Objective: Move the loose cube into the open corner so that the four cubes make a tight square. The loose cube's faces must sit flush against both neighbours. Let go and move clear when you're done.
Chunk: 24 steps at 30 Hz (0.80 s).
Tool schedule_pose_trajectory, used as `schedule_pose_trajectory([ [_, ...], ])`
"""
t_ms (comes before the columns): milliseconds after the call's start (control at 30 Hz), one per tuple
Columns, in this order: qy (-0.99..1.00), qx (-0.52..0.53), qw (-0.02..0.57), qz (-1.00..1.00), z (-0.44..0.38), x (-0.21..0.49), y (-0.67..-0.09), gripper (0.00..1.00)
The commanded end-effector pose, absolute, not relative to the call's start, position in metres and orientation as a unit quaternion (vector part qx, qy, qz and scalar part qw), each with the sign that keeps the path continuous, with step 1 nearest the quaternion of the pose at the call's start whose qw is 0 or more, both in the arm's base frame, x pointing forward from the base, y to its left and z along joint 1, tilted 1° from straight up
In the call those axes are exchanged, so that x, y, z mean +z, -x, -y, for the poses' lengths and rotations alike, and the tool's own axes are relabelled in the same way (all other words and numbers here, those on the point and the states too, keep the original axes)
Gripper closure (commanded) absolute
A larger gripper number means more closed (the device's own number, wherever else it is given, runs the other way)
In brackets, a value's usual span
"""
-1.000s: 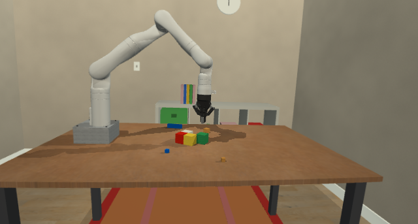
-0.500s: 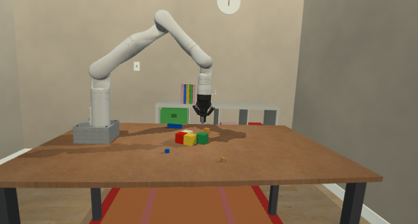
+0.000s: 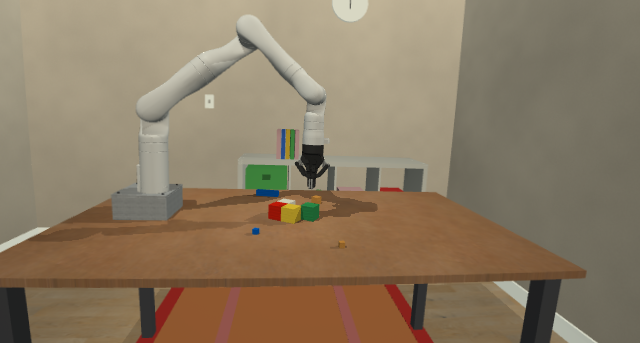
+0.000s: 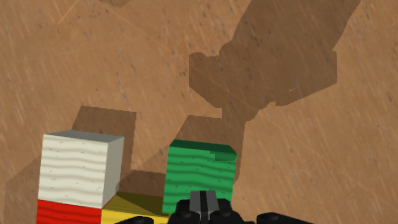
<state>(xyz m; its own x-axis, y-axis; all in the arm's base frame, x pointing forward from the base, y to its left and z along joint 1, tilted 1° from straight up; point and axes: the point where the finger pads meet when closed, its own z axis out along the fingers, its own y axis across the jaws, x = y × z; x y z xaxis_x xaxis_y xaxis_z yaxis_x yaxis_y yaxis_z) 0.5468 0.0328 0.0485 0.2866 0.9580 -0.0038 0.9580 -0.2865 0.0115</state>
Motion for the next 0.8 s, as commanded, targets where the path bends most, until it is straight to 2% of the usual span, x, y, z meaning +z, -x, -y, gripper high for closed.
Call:
schedule_pose_trajectory([
  [0, -0.789, 0.004, 0.006, -0.614, -0.0312, 0.0499, -0.5487, 0.90],
  [767, -0.589, 0.002, 0.007, -0.808, -0.0271, 0.0500, -0.5572, 0.90],
])
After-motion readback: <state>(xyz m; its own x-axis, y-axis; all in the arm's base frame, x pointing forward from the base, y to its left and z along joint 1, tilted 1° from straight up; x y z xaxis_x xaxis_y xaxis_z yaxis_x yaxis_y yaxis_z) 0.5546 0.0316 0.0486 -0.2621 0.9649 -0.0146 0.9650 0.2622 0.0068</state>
